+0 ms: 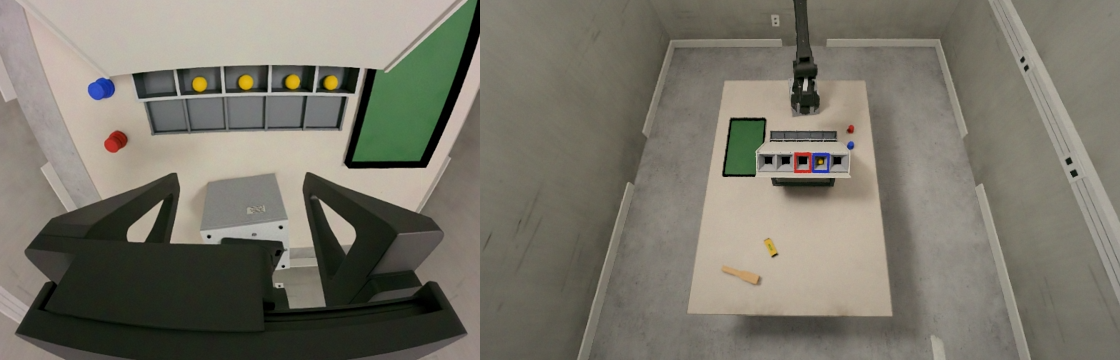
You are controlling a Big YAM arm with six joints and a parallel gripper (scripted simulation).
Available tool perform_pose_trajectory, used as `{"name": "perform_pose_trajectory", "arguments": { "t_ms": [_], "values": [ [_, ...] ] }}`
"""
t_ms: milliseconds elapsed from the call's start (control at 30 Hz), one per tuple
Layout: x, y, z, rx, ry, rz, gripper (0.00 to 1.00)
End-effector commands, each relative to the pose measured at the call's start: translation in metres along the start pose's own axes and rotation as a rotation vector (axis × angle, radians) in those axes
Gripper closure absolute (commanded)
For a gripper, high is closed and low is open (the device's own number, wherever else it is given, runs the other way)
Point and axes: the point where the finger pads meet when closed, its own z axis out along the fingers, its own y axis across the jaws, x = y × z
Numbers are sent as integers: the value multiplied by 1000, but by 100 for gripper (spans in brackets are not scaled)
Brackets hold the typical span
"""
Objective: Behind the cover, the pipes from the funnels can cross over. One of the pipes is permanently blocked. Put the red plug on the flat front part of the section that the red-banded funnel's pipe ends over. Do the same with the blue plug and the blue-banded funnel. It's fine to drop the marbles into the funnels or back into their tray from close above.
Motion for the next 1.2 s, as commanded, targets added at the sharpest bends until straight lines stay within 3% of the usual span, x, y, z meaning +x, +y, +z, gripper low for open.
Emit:
{"name": "perform_pose_trajectory", "arguments": {
  "t_ms": [0,633,1133,1167],
  "values": [
    [-4,0,-3,0,-14,1,13],
    [-4,0,-3,0,-14,1,13],
    [13,120,85,0,-14,1,13],
    [13,120,85,0,-14,1,13]
  ]
}}
